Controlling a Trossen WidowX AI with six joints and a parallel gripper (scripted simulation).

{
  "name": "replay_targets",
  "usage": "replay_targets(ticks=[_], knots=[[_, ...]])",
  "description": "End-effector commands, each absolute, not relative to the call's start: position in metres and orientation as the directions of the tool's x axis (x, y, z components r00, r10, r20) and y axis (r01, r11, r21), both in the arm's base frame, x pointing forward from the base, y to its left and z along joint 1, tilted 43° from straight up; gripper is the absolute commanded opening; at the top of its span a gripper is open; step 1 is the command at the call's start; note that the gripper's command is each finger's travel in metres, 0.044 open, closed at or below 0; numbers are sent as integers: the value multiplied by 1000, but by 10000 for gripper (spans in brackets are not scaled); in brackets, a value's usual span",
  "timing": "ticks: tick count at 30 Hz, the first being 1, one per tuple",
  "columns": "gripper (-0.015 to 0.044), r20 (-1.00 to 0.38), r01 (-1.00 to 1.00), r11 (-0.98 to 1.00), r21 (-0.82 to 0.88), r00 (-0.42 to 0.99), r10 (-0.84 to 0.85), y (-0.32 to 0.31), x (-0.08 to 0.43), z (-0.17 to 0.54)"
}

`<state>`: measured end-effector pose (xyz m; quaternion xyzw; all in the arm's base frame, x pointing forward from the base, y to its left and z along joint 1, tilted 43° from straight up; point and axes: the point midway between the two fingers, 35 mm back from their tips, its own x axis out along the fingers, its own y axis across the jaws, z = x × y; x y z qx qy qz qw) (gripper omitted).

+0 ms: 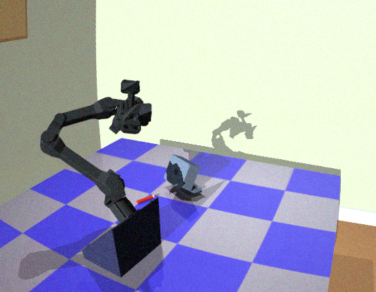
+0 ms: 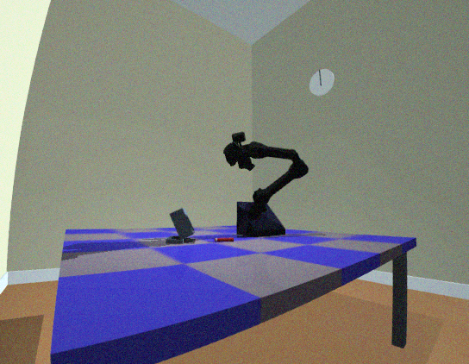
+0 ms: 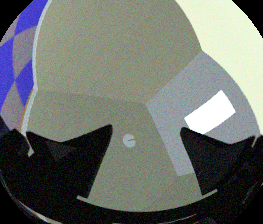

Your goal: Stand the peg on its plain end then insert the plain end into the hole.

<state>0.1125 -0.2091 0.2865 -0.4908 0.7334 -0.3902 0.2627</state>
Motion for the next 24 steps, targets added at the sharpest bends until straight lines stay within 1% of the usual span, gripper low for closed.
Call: replay_targets(ticks=[1, 2, 12, 18, 24], knots=[[426, -7, -512, 216, -831, -378, -926, -209, 113, 286], [440, -22, -505, 222, -834, -372, -928, -210, 115, 283], [440, -305, -359, 379, -853, -247, -920, -208, 150, 234], [440, -470, -275, 500, -821, -173, -866, -198, 172, 205], [440, -620, -197, 627, -753, -104, -777, -184, 192, 177]])
